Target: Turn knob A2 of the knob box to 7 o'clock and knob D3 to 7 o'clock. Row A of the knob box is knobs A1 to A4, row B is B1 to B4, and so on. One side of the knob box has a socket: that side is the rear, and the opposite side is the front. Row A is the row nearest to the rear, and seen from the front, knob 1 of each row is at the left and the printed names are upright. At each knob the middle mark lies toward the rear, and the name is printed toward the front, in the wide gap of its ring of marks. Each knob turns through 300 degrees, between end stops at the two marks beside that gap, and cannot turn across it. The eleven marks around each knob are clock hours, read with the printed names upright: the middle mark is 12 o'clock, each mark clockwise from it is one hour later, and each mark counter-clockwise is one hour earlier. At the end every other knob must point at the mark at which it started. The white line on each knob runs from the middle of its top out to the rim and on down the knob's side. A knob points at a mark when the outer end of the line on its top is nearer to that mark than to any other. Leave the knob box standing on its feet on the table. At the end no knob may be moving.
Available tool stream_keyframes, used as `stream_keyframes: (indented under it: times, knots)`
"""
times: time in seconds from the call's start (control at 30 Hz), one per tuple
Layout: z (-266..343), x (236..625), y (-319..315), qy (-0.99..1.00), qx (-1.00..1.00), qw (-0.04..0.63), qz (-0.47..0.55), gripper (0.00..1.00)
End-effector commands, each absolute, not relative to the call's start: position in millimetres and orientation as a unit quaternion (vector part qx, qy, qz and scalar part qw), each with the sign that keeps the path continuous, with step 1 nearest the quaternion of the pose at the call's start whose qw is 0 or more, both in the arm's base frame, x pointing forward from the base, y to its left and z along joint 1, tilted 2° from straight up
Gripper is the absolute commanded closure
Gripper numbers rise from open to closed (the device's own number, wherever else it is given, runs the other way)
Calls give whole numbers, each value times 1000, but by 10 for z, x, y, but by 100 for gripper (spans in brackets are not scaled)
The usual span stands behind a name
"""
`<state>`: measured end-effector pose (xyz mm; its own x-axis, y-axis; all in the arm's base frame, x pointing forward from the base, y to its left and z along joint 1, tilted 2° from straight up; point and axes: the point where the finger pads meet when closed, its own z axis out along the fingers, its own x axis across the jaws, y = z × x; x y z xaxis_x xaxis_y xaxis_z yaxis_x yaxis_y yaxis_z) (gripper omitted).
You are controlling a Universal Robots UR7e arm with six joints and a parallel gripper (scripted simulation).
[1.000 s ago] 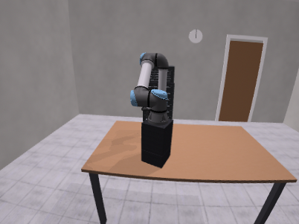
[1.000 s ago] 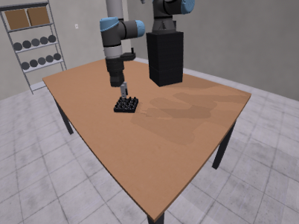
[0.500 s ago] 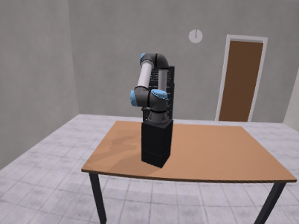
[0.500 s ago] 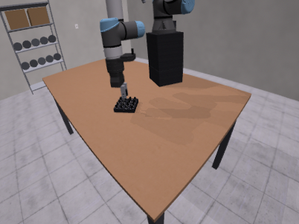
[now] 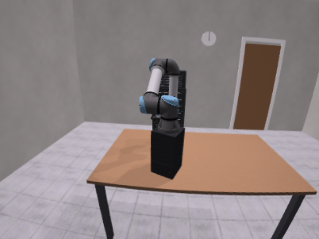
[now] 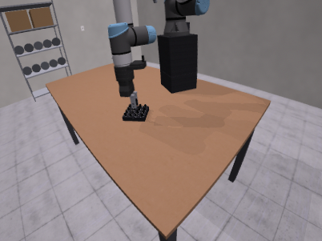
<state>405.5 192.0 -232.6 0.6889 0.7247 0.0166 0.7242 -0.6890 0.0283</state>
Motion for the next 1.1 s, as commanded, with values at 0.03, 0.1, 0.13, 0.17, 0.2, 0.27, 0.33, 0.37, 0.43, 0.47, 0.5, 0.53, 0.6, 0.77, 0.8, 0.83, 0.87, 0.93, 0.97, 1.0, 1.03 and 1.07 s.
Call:
stream_keyframes:
  times: [0.03, 0.1, 0.13, 0.17, 0.2, 0.27, 0.33, 0.37, 0.43, 0.47, 0.5, 0.53, 0.6, 0.77, 0.8, 0.83, 0.87, 0.93, 0.97, 1.0, 1.03, 1.07]
  knots:
    - [-2413, 4063, 1920, 394, 919, 10, 14, 54]
    - [-2413, 4063, 1920, 394, 919, 10, 14, 54]
    - [-2427, 4064, 1920, 394, 919, 10, 14, 54]
    - [-2440, 4064, 1920, 394, 919, 10, 14, 54]
    - [-2454, 4065, 1920, 394, 919, 10, 14, 54]
    - [-2479, 4066, 1920, 394, 919, 10, 14, 54]
    - [-2503, 4067, 1919, 394, 919, 10, 14, 54]
    - [-2514, 4067, 1919, 394, 919, 10, 14, 54]
    - [-2535, 4068, 1919, 394, 919, 10, 14, 54]
    - [-2545, 4068, 1919, 394, 919, 10, 14, 54]
    - [-2553, 4069, 1919, 394, 919, 10, 14, 54]
    - [-2562, 4069, 1919, 394, 919, 10, 14, 54]
    - [-2576, 4070, 1919, 394, 919, 10, 14, 54]
    - [-2592, 4070, 1918, 394, 919, 10, 14, 54]
    - [-2596, 4070, 1918, 394, 919, 10, 14, 54]
    - [-2599, 4071, 1918, 394, 919, 10, 14, 54]
    - [-2602, 4071, 1918, 394, 919, 10, 14, 54]
    - [-2606, 4071, 1918, 394, 919, 10, 14, 54]
    - [-2607, 4071, 1918, 394, 919, 10, 14, 54]
    - [-2608, 4071, 1918, 394, 919, 10, 14, 54]
    - [-2608, 4071, 1918, 394, 919, 10, 14, 54]
    - [-2608, 4071, 1918, 394, 919, 10, 14, 54]
